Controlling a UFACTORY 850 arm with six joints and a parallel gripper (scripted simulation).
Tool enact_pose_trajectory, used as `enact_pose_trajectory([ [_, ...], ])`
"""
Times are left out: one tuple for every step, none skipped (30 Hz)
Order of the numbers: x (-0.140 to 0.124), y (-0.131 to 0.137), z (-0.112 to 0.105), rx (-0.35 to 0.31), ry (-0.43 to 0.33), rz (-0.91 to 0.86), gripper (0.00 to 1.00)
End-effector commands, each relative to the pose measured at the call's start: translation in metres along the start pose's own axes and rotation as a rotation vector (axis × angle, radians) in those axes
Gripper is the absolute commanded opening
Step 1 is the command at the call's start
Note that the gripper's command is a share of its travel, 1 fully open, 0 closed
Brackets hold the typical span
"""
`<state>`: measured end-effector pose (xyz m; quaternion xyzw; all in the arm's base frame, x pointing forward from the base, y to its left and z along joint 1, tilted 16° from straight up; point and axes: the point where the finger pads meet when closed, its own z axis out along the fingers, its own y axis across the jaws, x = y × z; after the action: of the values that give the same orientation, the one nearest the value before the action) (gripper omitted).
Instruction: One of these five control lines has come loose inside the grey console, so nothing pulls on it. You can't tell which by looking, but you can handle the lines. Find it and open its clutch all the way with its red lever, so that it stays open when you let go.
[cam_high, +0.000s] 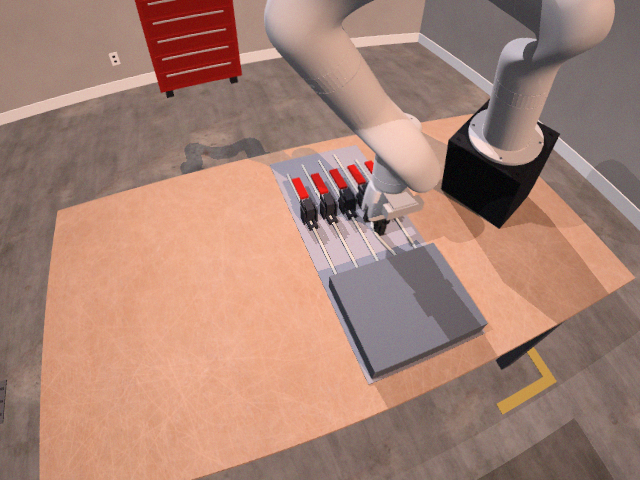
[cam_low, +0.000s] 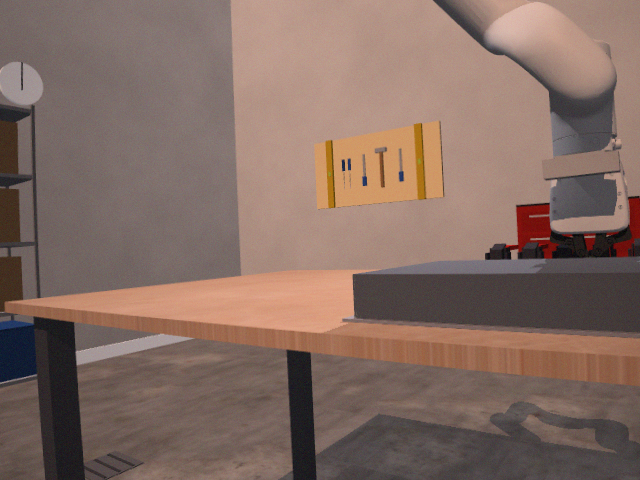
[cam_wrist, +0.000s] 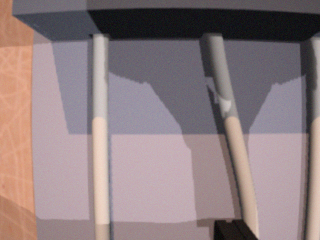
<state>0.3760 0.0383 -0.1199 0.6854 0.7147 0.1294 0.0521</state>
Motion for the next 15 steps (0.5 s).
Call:
enact_pose_trajectory([
  [0.0000,0.0042,-0.0002,0.000,0.000,0.000,0.00],
  [0.0000,0.0049,-0.0002,0.000,0.000,0.000,0.00],
  [0.0000,0.0056,-0.0002,0.000,0.000,0.000,0.00],
  [0.0000,0.0062,-0.0002,0.000,0.000,0.000,0.00],
  [0.0000,0.0067,-0.0002,0.000,0.000,0.000,0.00],
  [0.0000,0.0072,-0.0002,0.000,0.000,0.000,0.00],
  [0.0000,0.0077,-0.0002,0.000,0.000,0.000,0.00],
  [0.0000,0.0081,-0.0002,0.000,0.000,0.000,0.00],
  [0.0000,0.0084,-0.0002,0.000,0.000,0.000,0.00],
  [0.0000,0.0087,-0.0002,0.000,0.000,0.000,0.00],
  [0.0000,0.0089,-0.0002,0.000,0.000,0.000,0.00],
  [0.0000,0.0091,-0.0002,0.000,0.000,0.000,0.00],
  [0.0000,0.0092,-0.0002,0.000,0.000,0.000,0.00],
  [0.0000,0.0093,-0.0002,0.000,0.000,0.000,0.00],
  [0.0000,0.0093,-0.0002,0.000,0.000,0.000,0.00],
])
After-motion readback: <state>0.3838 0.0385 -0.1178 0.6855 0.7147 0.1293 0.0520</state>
